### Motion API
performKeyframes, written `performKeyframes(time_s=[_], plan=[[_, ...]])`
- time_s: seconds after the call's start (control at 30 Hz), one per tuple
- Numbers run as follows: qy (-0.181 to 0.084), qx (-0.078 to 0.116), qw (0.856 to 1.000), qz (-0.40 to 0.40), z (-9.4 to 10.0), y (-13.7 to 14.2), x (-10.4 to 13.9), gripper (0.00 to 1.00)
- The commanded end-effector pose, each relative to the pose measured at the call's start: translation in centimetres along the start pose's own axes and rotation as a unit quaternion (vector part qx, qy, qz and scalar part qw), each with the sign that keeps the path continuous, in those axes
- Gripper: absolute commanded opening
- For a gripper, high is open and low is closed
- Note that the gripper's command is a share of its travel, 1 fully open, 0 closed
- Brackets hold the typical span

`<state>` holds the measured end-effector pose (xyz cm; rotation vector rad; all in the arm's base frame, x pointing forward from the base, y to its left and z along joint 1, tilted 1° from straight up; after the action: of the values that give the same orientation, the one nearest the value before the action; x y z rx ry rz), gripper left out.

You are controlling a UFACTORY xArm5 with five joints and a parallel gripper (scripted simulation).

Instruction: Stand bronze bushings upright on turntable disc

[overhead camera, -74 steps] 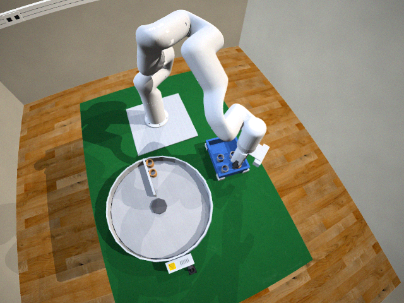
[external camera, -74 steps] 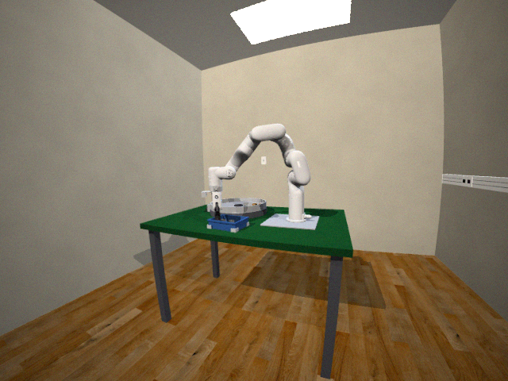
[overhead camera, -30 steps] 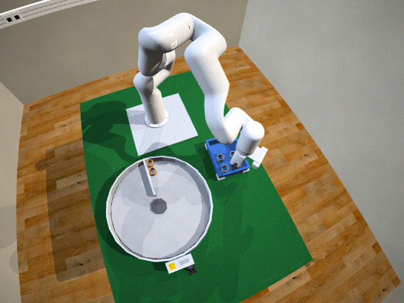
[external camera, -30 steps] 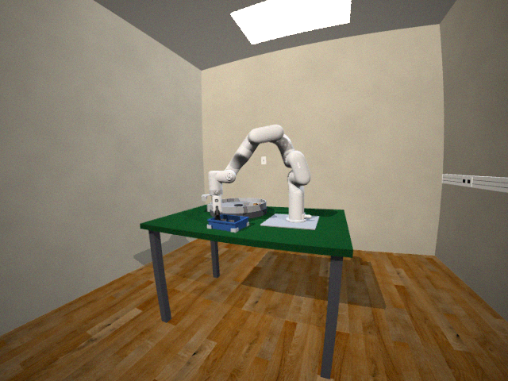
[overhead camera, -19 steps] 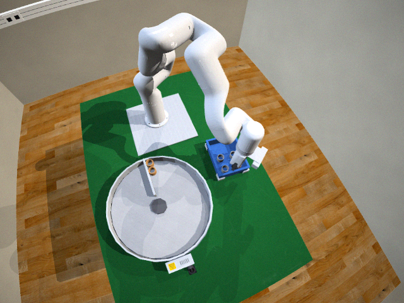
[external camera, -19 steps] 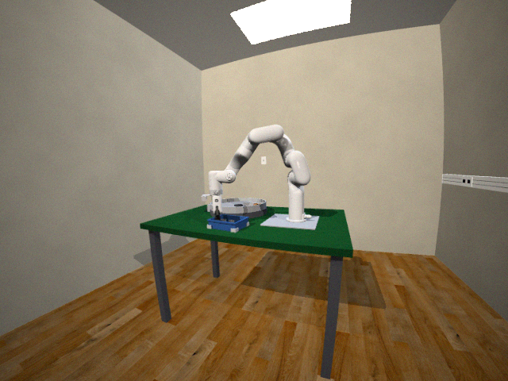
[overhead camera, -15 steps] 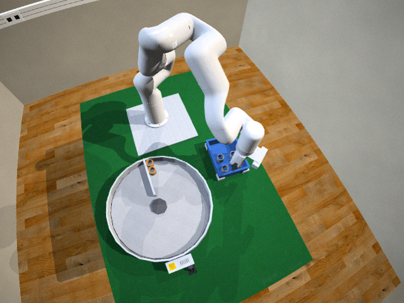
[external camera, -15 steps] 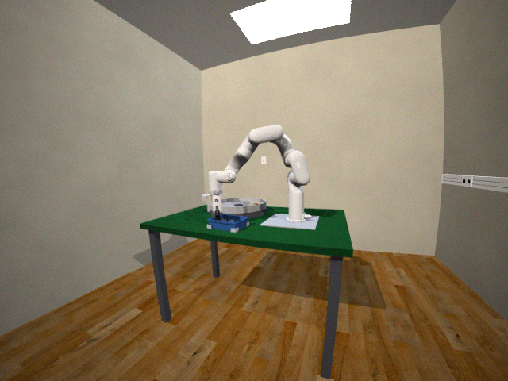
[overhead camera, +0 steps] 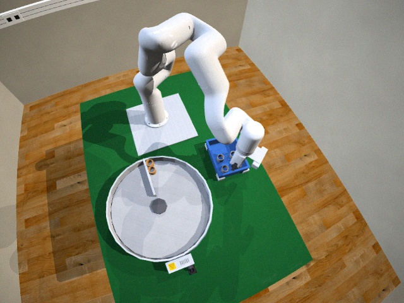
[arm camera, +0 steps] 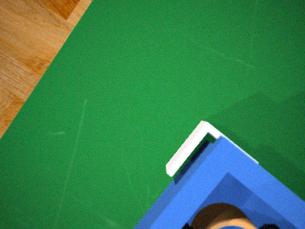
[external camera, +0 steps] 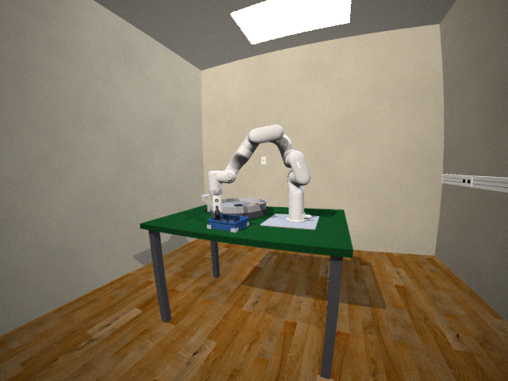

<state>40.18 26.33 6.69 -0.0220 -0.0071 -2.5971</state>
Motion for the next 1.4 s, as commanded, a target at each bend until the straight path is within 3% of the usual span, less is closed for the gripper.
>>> performKeyframes(time_s=[0.0,0.63,0.93,1.37], plan=[[0.002,0.000,1.000,0.000,0.1,0.0,-0.1,0.00],[0.002,0.000,1.000,0.000,0.9,0.0,-0.1,0.00],[0.002,0.000,1.000,0.000,3.4,0.0,-0.1,0.00],[0.002,0.000,1.000,0.000,9.2,-0.1,0.0,0.00]])
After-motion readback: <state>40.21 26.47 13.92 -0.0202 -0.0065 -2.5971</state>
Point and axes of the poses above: the point where the finger pads meet when closed, its own z axis back along the fingers, its own y axis across the jaws, x = y × z, the point moved 4 cm from there along z, back along the fingers, and after that the axes turned 2 degrees about -z, right-handed, at the moved point
